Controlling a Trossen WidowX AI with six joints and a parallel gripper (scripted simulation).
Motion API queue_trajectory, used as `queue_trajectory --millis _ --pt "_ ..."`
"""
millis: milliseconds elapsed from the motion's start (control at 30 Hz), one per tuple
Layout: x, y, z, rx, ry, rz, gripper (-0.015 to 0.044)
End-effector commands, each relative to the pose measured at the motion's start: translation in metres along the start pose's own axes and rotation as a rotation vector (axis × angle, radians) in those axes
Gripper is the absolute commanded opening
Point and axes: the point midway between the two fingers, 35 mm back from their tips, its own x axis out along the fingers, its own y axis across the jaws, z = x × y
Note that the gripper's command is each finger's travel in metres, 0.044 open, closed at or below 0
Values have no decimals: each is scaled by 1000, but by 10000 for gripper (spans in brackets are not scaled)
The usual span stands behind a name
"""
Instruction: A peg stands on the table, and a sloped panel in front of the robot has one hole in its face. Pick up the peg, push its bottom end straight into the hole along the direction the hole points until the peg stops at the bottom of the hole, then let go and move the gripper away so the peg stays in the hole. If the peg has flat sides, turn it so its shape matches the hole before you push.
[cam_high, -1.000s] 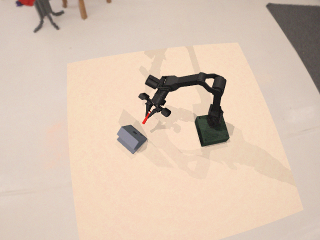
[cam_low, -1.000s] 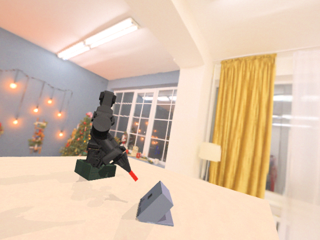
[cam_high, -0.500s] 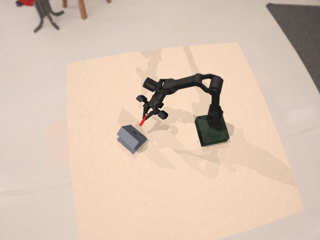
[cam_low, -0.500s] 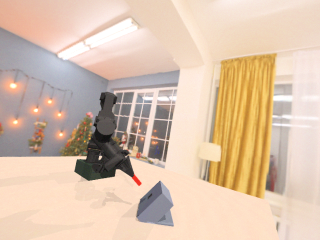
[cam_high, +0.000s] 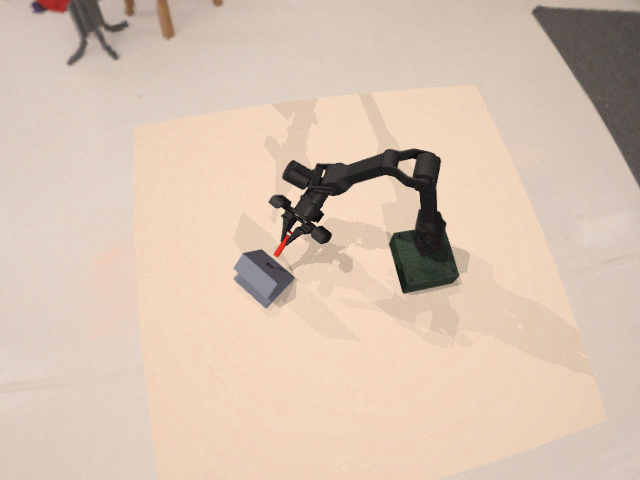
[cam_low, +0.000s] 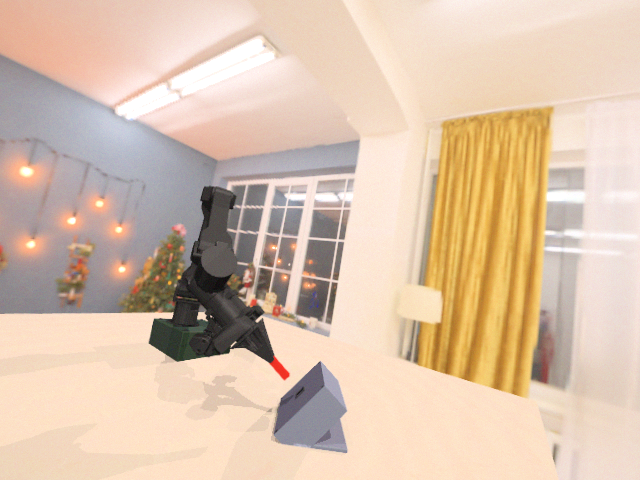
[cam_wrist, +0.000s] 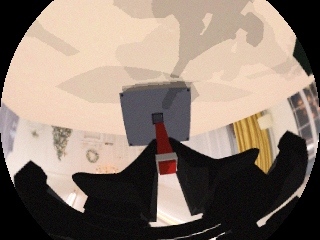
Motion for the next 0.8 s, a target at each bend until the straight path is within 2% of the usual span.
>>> queue_trajectory --millis 0,767 --pt "4 0 1 11 5 3 0" --pt "29 0 1 15 11 3 0"
